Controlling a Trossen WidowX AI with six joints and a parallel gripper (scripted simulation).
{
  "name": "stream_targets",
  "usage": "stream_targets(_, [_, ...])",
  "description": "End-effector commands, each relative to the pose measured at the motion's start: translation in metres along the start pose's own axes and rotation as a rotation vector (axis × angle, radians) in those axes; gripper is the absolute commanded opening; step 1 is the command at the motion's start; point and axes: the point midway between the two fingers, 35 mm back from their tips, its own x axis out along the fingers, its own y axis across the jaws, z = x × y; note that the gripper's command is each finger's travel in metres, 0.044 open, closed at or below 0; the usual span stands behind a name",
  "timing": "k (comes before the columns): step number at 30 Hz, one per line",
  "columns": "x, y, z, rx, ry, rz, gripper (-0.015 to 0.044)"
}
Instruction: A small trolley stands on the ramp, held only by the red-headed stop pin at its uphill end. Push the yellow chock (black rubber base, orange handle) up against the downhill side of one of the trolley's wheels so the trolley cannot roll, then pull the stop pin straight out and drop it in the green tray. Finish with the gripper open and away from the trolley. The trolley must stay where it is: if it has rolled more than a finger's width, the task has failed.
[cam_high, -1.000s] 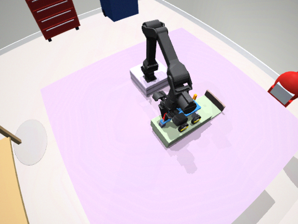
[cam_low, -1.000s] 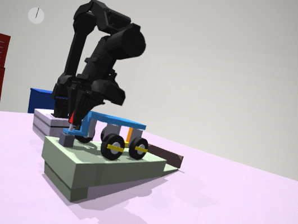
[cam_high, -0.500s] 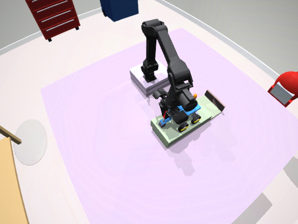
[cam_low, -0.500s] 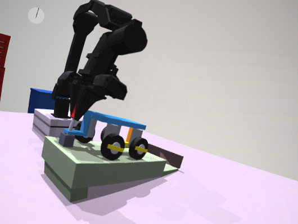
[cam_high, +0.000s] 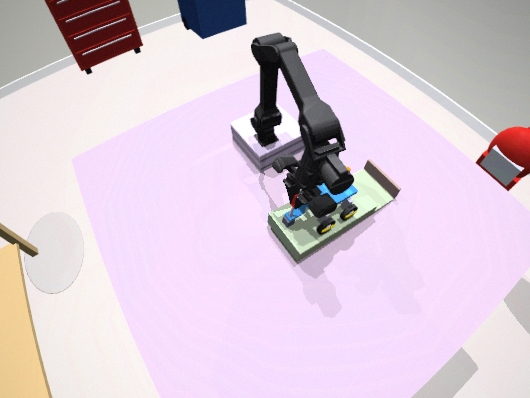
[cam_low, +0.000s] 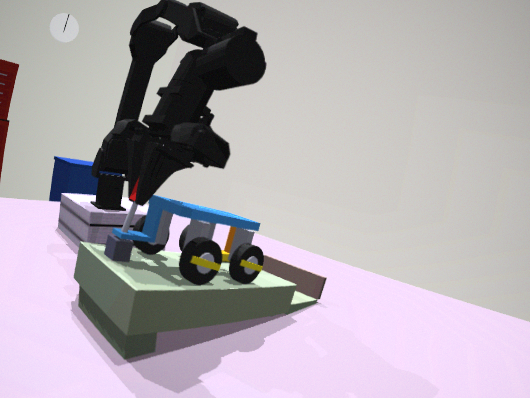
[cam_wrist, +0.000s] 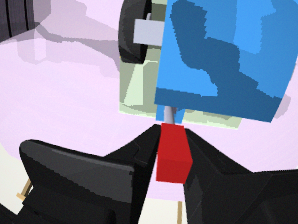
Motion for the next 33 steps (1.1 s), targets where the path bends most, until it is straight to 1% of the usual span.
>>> stream_targets(1, [-0.005,-0.001,-0.002,0.004,0.008,-0.002,0.0000])
stream_targets(27, [-0.020,-0.002,-0.007,0.004,0.008,-0.002,0.0000])
stream_targets(33, [-0.017,-0.002,-0.017,0.004,0.009,-0.002,0.0000])
